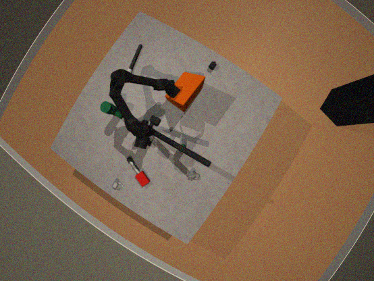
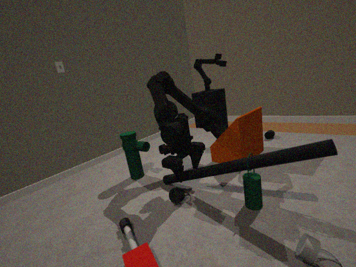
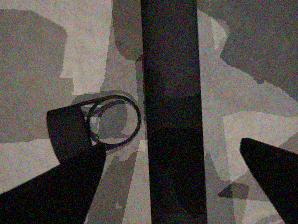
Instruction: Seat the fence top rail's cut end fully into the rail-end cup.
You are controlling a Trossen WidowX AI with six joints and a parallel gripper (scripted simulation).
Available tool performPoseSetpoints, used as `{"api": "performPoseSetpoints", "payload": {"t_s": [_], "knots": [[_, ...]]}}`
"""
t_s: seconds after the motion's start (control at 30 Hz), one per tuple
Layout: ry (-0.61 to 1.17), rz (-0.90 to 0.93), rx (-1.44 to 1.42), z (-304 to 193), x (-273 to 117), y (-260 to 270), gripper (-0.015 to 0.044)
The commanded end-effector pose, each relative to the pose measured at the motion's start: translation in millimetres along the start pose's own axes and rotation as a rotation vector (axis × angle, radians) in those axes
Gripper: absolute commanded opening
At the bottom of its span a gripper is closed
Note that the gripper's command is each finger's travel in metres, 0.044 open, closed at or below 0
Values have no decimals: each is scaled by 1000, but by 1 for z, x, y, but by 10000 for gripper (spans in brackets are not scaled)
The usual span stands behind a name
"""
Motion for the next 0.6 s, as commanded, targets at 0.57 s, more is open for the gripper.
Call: {"api": "performPoseSetpoints", "payload": {"t_s": [0.57], "knots": [[-8,-17,-17,-2,20,-5,256]]}}
Point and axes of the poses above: the point midway between the two fingers, 35 mm back from their tips, its own x axis out along the fingers, its own y axis across the jaws, z = x × y, the point moved 7 cm from there along -x, back along the fingers, and after that the axes turned 11 degrees about -x, right-handed, at the moved point
